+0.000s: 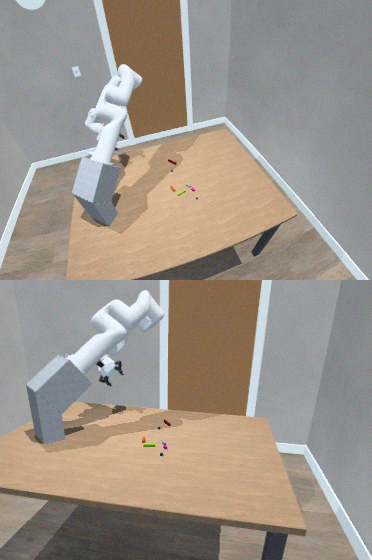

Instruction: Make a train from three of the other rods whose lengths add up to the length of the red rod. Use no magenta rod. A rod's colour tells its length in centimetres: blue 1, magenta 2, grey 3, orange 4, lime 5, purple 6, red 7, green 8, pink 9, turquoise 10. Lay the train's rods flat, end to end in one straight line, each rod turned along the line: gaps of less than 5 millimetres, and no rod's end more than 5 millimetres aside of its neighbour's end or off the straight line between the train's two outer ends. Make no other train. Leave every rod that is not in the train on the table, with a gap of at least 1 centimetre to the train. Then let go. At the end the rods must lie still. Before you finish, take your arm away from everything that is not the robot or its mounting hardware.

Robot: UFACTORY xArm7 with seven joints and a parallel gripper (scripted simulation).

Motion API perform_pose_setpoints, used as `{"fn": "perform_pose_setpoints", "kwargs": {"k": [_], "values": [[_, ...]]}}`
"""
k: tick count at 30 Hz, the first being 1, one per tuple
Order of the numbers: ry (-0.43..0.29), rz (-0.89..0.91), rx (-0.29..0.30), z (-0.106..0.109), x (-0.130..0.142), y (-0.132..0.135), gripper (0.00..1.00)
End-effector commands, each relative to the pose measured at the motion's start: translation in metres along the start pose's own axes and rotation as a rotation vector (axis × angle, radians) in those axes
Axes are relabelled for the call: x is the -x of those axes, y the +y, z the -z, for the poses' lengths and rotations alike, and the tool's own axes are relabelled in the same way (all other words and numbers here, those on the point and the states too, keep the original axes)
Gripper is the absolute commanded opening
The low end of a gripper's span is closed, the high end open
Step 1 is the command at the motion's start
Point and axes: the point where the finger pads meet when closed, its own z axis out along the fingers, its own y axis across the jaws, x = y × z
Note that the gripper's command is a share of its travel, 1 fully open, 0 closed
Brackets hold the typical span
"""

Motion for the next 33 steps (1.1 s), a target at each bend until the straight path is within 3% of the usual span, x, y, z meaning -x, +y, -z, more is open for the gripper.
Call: {"fn": "perform_pose_setpoints", "kwargs": {"k": [1, 22, 26, 32, 33], "values": [[-0.002, 0.000, 0.001, 0.001, 0.000, 0.000, 1.00], [-0.005, -0.019, 0.015, 0.001, 0.006, 0.001, 1.00], [-0.016, -0.098, 0.072, 0.002, 0.033, 0.003, 1.00], [-0.051, -0.286, 0.200, 0.002, 0.099, -0.004, 1.00], [-0.051, -0.286, 0.200, 0.002, 0.099, -0.004, 1.00]]}}
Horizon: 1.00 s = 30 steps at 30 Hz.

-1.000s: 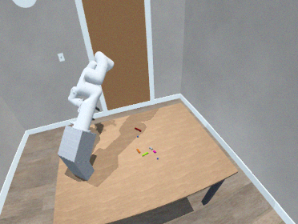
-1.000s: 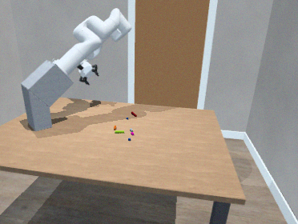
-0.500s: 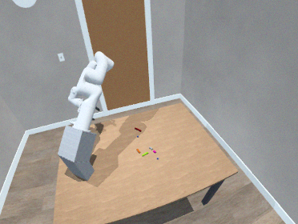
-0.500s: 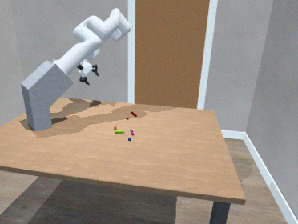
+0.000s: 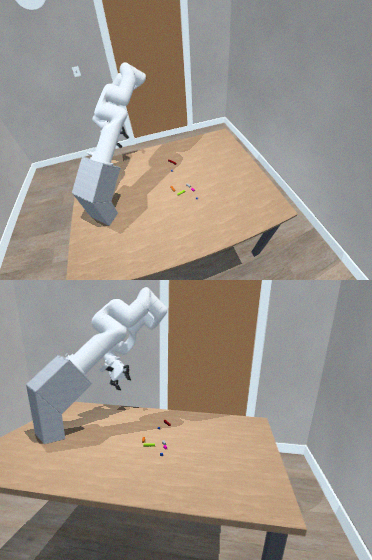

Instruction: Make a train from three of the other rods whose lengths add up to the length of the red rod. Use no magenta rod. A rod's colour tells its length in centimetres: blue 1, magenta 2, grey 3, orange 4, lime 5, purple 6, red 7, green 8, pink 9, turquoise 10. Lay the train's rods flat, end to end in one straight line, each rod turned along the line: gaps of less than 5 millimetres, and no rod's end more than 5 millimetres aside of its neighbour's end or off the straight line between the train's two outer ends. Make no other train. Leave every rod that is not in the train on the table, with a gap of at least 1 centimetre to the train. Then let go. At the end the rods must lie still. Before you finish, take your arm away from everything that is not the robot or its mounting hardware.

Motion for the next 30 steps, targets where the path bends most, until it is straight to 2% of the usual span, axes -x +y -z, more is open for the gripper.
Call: {"fn": "perform_pose_setpoints", "kwargs": {"k": [1, 2, 4, 5, 13, 15, 19, 26, 27, 30], "values": [[-0.012, -0.056, 0.046, -0.002, 0.022, 0.006, 1.00], [-0.019, -0.087, 0.066, -0.002, 0.033, 0.006, 1.00], [-0.019, -0.087, 0.066, -0.002, 0.033, 0.006, 1.00], [-0.033, -0.146, 0.105, -0.003, 0.056, 0.004, 1.00], [-0.033, -0.146, 0.105, -0.003, 0.056, 0.004, 1.00], [-0.061, -0.255, 0.173, -0.006, 0.098, -0.003, 1.00], [-0.068, -0.279, 0.188, -0.007, 0.107, -0.006, 1.00], [-0.068, -0.279, 0.188, -0.007, 0.107, -0.006, 1.00], [-0.090, -0.351, 0.231, -0.009, 0.136, -0.015, 1.00], [-0.106, -0.403, 0.260, -0.012, 0.156, -0.024, 1.00]]}}
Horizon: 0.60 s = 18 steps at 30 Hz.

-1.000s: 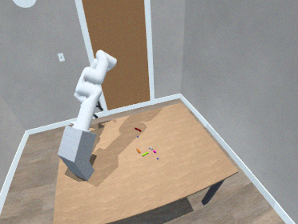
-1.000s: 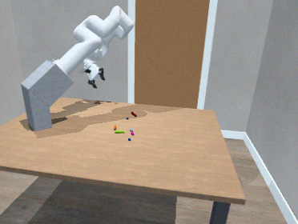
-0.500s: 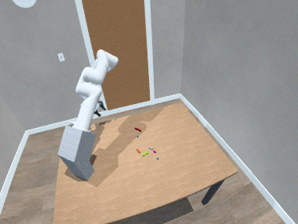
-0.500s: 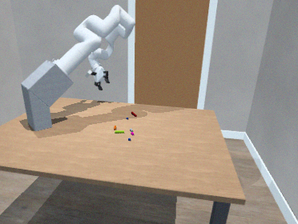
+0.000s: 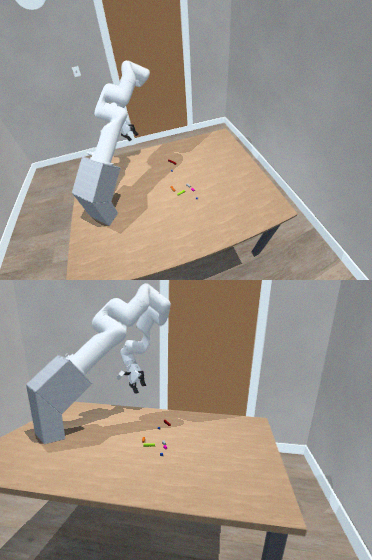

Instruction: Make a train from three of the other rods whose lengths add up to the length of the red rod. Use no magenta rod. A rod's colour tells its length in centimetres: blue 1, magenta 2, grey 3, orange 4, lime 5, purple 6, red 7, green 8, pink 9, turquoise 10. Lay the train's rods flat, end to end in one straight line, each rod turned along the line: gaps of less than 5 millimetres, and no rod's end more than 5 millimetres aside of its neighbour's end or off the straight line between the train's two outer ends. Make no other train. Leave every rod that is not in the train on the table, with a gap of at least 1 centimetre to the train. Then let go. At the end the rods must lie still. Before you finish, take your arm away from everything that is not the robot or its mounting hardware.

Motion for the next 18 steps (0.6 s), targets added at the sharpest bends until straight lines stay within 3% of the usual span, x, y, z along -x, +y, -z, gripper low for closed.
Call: {"fn": "perform_pose_setpoints", "kwargs": {"k": [1, 10, 11, 16, 18], "values": [[-0.030, -0.097, 0.055, -0.005, 0.041, -0.003, 1.00], [-0.030, -0.097, 0.055, -0.005, 0.041, -0.003, 1.00], [-0.058, -0.172, 0.100, -0.010, 0.075, -0.011, 1.00], [-0.089, -0.249, 0.143, -0.016, 0.109, -0.022, 1.00], [-0.089, -0.249, 0.143, -0.016, 0.109, -0.022, 1.00]]}}
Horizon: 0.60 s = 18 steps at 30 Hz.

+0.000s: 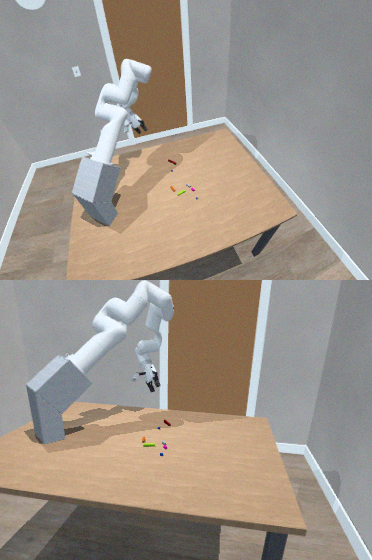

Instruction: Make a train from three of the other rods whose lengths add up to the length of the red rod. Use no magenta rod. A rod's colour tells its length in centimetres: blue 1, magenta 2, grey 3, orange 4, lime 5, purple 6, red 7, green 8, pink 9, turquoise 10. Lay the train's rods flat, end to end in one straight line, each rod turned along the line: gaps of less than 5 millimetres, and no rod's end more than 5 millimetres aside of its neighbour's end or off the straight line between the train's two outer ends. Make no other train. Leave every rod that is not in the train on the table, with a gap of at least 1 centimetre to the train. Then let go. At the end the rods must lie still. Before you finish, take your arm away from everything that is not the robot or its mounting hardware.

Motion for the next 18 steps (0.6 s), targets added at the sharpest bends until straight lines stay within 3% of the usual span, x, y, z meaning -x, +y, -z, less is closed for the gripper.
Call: {"fn": "perform_pose_setpoints", "kwargs": {"k": [1, 6, 7, 10, 12, 18], "values": [[-0.007, -0.016, 0.019, -0.002, 0.008, 0.004, 1.00], [-0.007, -0.016, 0.019, -0.002, 0.008, 0.004, 1.00], [-0.040, -0.092, 0.062, -0.010, 0.044, -0.005, 1.00], [-0.051, -0.116, 0.076, -0.013, 0.056, -0.009, 1.00], [-0.073, -0.165, 0.102, -0.018, 0.080, -0.018, 1.00], [-0.074, -0.167, 0.103, -0.019, 0.081, -0.018, 1.00]]}}
